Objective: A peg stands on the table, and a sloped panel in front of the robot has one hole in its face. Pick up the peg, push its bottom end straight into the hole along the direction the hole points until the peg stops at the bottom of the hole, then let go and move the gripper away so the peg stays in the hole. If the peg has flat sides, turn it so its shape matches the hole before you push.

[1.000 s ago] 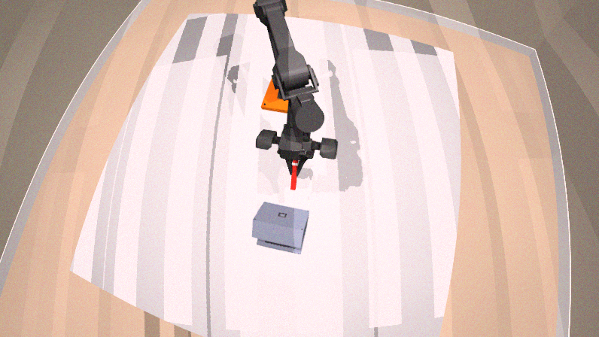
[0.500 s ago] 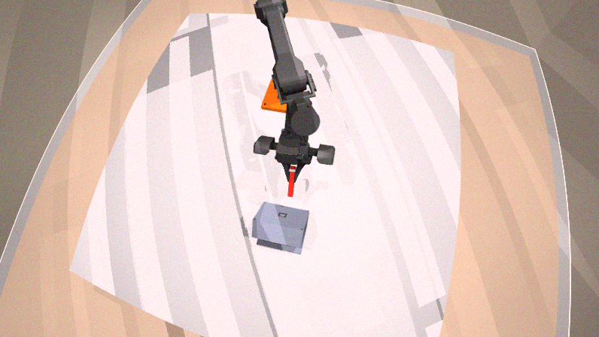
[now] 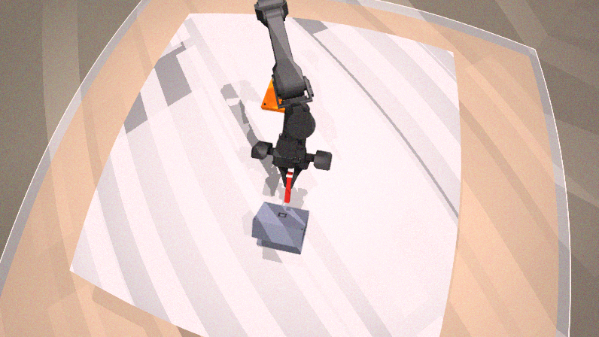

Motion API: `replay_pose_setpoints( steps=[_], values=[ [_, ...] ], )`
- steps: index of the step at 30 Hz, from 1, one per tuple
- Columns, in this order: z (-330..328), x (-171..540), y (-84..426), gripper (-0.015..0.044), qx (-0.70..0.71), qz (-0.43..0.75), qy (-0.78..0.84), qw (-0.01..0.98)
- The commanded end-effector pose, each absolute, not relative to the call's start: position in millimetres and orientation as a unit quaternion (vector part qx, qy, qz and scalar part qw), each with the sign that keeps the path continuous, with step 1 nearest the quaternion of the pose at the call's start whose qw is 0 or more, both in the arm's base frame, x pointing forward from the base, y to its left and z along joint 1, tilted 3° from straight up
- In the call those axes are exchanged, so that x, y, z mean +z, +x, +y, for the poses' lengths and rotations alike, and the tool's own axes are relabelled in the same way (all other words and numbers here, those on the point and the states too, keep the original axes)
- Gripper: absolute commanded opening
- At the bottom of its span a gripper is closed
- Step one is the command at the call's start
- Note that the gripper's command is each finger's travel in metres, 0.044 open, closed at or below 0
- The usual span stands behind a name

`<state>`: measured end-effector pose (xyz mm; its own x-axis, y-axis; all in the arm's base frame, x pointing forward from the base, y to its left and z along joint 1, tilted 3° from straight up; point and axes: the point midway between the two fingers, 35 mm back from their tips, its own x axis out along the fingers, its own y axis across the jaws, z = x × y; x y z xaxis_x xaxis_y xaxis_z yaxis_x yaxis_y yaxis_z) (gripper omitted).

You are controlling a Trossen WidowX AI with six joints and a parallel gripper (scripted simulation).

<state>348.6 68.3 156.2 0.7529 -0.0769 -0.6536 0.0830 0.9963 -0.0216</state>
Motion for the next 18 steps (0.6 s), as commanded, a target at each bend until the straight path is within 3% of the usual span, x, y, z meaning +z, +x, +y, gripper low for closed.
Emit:
replay_pose_setpoints(
  steps=[1, 18],
  values=[
    [64.4, 150.2, 350.5, 0.0, -0.048, 0.344, 0.0, 0.938],
    [60.3, 144.1, 354.6, 0.0, -0.051, 0.328, 0.001, 0.943]
  ],
)
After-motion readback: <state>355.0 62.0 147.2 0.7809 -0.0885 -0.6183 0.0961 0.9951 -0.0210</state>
